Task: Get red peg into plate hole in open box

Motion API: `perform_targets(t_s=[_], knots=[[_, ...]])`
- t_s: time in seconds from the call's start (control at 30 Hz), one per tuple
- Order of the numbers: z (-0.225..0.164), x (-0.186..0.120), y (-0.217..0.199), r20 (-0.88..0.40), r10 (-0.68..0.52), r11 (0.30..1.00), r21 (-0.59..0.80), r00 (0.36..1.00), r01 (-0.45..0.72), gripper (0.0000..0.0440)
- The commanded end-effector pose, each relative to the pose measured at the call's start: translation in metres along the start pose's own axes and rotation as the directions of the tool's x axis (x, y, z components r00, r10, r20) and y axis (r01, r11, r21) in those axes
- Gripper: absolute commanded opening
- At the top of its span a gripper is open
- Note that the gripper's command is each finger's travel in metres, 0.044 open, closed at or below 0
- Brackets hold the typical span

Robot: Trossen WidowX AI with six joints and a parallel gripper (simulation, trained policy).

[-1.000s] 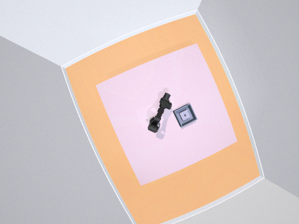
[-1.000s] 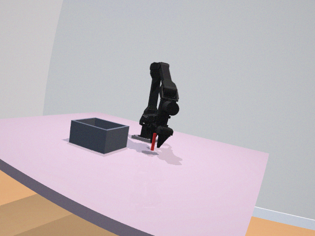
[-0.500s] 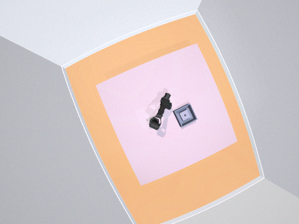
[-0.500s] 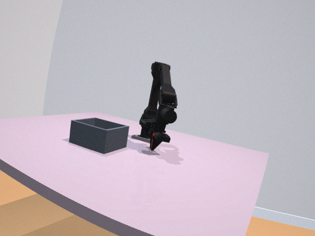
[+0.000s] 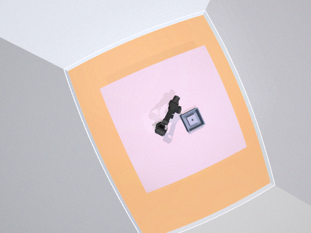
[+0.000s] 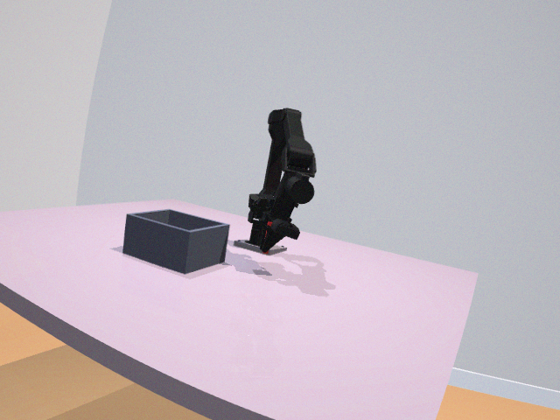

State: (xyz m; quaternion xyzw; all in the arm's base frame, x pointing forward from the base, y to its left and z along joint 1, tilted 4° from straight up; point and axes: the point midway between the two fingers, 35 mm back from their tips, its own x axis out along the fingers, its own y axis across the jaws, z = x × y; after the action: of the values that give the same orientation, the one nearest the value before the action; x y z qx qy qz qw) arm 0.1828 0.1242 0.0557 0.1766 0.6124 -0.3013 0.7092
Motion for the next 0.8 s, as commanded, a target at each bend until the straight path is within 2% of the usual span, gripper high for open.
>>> perform_targets(t_s=[0.0, 0.27, 0.77], knots=[[0.014, -0.022, 0.002, 0.035, 0.029, 0.999, 0.015, 0.999, -0.029, 0.0], [0.046, -0.053, 0.001, 0.097, 0.053, 0.993, 0.097, 0.994, -0.063, 0.0001], [0.119, -0.063, -0.006, 0.19, 0.039, 0.954, 0.284, 0.981, -0.093, 0.0]])
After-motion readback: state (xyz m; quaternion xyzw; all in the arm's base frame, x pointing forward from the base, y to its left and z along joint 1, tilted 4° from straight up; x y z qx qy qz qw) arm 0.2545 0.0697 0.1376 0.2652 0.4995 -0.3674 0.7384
